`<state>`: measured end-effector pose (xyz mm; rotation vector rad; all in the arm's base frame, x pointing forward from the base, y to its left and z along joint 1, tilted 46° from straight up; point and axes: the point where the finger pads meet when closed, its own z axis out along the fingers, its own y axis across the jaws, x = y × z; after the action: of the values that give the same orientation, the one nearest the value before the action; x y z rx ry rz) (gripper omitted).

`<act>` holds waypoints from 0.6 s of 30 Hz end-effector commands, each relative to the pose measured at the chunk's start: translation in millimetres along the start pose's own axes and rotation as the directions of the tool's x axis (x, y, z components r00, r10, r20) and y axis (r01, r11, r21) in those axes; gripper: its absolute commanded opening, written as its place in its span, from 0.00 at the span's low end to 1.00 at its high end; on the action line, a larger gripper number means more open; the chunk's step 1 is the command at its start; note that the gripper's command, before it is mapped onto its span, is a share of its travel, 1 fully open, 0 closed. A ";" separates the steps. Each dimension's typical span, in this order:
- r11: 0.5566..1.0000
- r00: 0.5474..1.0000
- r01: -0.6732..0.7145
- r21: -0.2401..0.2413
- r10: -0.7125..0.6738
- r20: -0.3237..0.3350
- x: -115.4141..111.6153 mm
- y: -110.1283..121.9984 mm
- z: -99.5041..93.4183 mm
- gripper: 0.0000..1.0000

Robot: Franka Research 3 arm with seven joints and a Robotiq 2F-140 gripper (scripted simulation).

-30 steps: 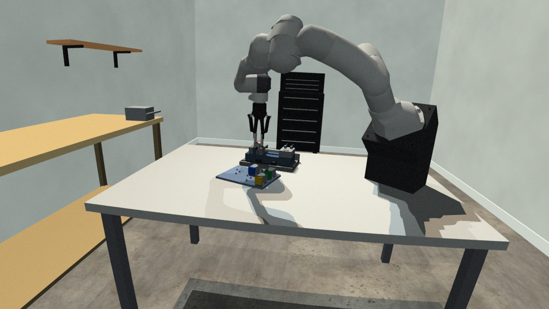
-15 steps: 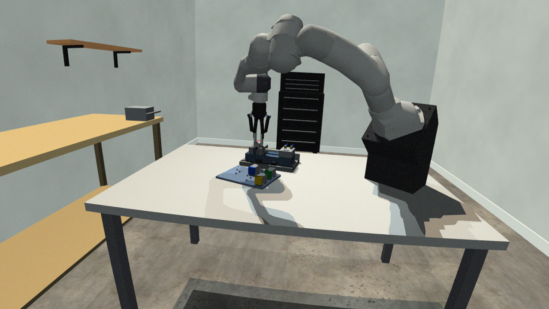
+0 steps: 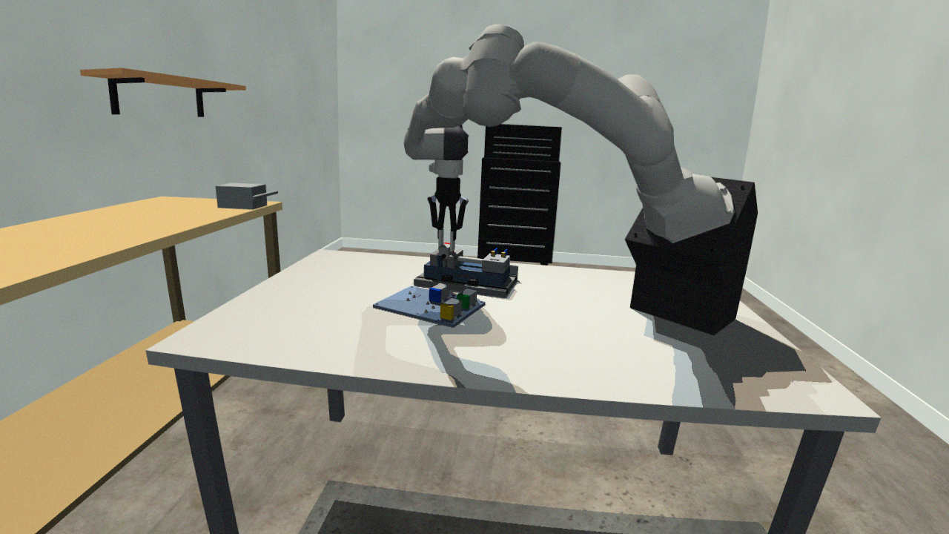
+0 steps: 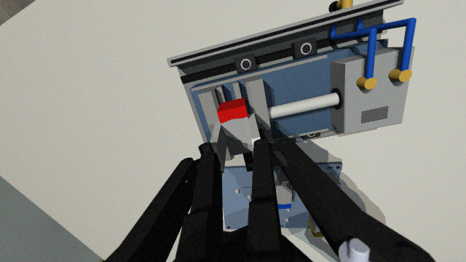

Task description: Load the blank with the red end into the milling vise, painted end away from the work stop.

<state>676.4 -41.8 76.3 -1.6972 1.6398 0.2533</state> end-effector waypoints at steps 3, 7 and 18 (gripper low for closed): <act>1.000 1.000 -0.005 0.003 0.005 -0.001 -0.5 -2.0 -2.7 0.00; 1.000 1.000 -0.002 0.001 0.002 -0.001 -0.1 -0.9 -1.3 0.00; 1.000 1.000 -0.005 0.003 0.005 -0.001 -0.3 -2.2 -3.1 0.00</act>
<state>676.4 -41.8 76.3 -1.6970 1.6404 0.2537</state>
